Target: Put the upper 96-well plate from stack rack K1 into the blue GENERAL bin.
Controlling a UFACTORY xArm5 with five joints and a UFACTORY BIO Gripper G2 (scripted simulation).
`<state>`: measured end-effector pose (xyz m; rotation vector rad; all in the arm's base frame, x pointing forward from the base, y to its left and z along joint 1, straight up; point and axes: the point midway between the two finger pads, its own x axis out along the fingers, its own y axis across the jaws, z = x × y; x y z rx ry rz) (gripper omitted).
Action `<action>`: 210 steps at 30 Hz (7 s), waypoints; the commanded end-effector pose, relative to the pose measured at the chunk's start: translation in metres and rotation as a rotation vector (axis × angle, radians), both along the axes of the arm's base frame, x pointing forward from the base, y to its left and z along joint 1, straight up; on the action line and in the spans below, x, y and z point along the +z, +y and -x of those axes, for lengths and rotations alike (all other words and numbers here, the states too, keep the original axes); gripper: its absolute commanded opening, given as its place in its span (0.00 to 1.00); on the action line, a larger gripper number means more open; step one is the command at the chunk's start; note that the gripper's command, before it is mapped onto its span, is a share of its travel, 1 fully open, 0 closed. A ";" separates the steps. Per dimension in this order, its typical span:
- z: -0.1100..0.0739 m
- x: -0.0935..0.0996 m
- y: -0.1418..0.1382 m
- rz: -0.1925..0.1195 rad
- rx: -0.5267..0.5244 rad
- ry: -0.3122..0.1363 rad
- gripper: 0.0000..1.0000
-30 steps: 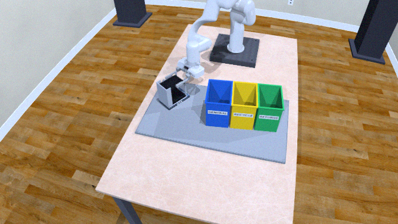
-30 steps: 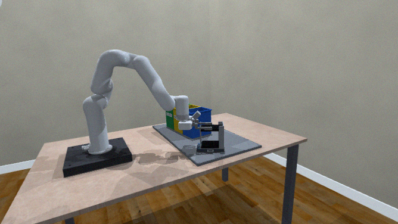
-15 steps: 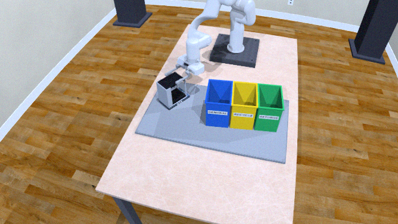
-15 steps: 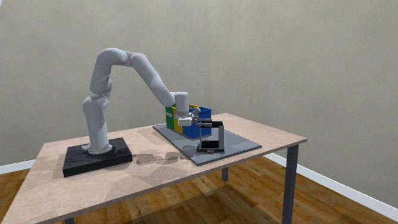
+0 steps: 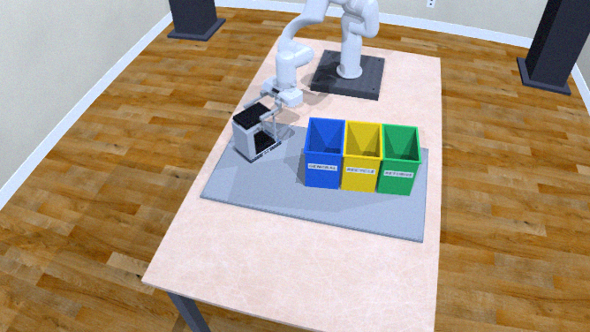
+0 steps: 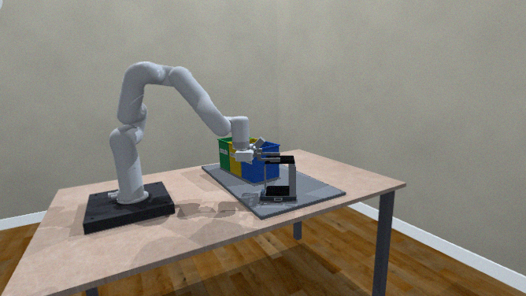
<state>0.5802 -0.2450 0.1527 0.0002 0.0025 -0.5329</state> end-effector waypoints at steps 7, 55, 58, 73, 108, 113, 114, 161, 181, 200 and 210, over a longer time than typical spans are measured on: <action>-0.001 0.018 0.000 -0.001 0.000 -0.003 0.00; -0.006 0.048 0.036 -0.002 0.367 -0.004 0.00; -0.007 0.048 0.046 -0.002 0.467 -0.004 0.00; -0.014 0.045 0.089 -0.002 0.685 -0.004 0.00; -0.029 0.039 0.191 -0.002 0.685 -0.004 0.00; -0.031 0.038 0.204 -0.002 0.685 -0.004 0.00; -0.031 0.038 0.204 -0.002 0.685 -0.004 0.00; -0.040 0.034 0.271 -0.003 0.685 -0.005 0.00; -0.040 0.024 0.271 -0.003 0.685 -0.005 0.00; -0.040 0.001 0.270 -0.003 0.685 -0.005 0.00; -0.040 0.001 0.270 -0.003 0.685 -0.005 0.00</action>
